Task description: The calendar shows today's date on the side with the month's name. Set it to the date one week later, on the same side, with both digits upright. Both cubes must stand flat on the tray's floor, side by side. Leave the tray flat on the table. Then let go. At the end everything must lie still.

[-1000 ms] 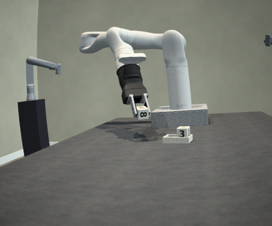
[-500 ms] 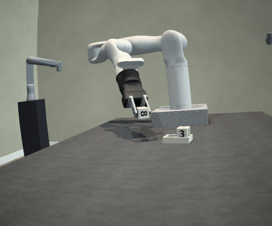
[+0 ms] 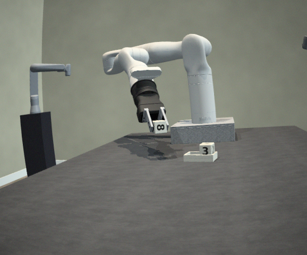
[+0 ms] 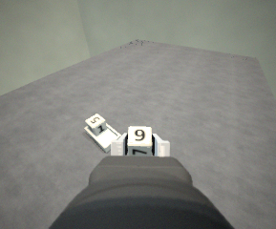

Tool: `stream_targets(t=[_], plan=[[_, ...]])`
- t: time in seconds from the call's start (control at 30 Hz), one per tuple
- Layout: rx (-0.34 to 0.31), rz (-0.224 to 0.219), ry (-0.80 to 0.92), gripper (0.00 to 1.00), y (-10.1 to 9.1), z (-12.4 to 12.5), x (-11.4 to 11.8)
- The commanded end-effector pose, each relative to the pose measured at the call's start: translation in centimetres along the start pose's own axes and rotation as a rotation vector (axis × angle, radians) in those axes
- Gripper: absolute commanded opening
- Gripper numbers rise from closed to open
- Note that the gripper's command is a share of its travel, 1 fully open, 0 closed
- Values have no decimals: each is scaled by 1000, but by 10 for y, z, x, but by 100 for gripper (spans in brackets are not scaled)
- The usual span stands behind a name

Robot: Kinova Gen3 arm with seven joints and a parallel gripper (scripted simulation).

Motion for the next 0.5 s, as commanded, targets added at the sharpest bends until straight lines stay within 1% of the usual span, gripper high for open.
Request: stream_targets(t=[0.0, 0.47], plan=[[0, -1, 0, 60, 0, 0, 0], [0, -1, 0, 60, 0, -1, 0]])
Point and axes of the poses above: the point where the finger pads meet when closed, its own y axis out along the fingers, its own x axis across the jaws, z = x × y, the point moved 2 cm from there along -y, back along the fingers, and after that the axes turned 13 degrees about -y, right-handed, at the moved point
